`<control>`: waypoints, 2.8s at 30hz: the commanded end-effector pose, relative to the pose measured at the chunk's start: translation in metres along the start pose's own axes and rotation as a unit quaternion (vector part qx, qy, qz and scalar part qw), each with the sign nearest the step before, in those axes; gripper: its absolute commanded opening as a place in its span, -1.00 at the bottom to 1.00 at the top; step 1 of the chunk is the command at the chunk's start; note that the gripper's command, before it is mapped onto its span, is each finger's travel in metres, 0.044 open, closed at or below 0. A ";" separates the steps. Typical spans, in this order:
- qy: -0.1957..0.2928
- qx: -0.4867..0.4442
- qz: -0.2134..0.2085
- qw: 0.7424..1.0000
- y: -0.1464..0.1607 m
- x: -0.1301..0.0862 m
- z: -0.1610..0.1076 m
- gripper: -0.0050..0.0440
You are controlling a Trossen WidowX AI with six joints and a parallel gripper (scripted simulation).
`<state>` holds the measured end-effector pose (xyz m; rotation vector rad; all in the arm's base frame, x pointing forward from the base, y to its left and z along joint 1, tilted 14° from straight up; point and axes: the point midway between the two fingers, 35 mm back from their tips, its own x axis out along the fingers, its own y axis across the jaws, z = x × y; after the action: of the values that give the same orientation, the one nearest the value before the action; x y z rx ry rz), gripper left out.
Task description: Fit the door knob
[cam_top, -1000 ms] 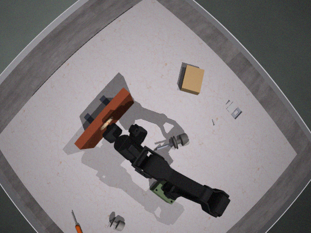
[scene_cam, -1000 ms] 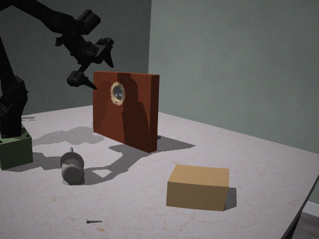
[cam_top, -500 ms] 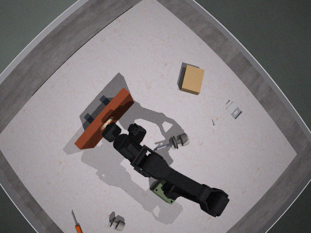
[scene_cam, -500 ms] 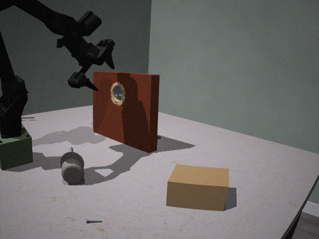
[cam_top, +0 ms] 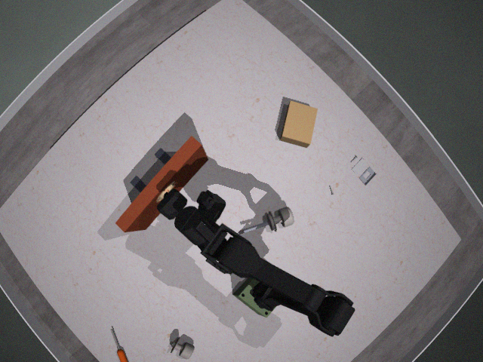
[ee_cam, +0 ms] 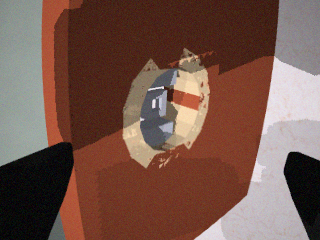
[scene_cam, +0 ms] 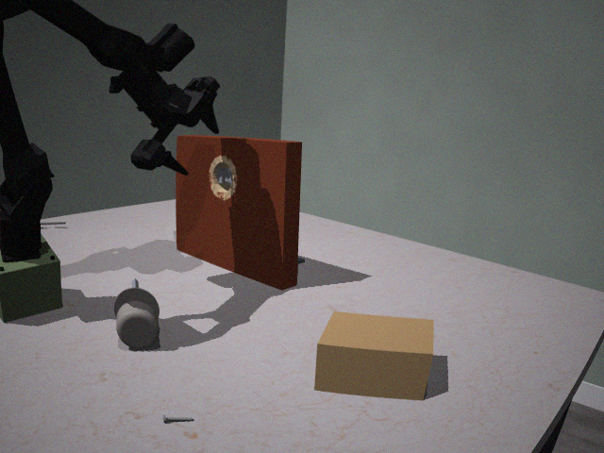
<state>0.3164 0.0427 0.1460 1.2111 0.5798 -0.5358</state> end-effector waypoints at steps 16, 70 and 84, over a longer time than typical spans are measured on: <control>0.001 -0.002 -0.001 1.000 -0.001 0.009 -0.001 1.00; 0.005 -0.001 -0.008 1.000 0.000 -0.029 -0.001 1.00; 0.006 0.000 -0.010 1.000 -0.002 -0.036 -0.001 1.00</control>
<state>0.2878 0.0466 0.1678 1.2040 0.6055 -0.5436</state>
